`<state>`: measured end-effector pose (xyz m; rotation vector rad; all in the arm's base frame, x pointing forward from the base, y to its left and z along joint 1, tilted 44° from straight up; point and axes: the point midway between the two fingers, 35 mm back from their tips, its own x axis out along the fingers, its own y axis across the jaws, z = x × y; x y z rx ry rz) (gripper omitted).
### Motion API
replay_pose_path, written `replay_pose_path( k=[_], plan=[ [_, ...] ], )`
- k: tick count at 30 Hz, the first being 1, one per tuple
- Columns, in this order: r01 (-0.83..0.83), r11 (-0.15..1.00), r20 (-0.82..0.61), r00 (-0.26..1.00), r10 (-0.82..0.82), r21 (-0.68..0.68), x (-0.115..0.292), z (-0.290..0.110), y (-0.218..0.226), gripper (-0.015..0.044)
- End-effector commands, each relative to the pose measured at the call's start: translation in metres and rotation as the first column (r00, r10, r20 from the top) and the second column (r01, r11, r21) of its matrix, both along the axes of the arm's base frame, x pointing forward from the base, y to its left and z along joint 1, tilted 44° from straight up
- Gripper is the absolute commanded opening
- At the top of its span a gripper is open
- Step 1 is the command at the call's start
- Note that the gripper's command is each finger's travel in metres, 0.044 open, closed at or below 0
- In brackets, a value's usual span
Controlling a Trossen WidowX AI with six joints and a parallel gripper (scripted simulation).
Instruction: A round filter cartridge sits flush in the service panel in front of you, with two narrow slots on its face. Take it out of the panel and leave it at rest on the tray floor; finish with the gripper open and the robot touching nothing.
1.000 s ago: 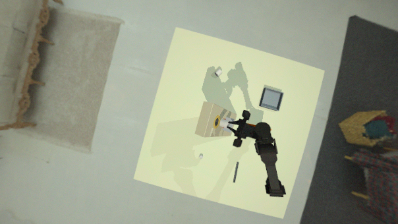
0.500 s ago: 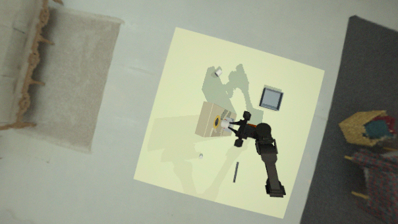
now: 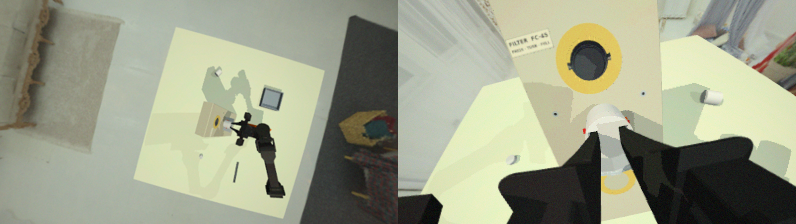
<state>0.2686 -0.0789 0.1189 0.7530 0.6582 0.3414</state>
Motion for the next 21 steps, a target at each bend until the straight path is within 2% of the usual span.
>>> replay_pose_path(
  k=[1, 4, 17, 21],
  plan=[
    [0.000, 1.000, 0.000, 1.000, 0.000, 0.000, 0.000, 0.000, 0.000, 0.0026],
    [0.000, 1.000, 0.000, 1.000, 0.000, 0.000, 0.000, 0.000, 0.000, 0.0105],
    [-0.002, 1.000, 0.013, 1.000, 0.002, -0.007, -0.003, -0.002, 0.003, 0.0106],
    [-0.002, 1.000, 0.013, 1.000, 0.002, -0.007, 0.018, 0.022, -0.017, 0.0106]
  ],
)
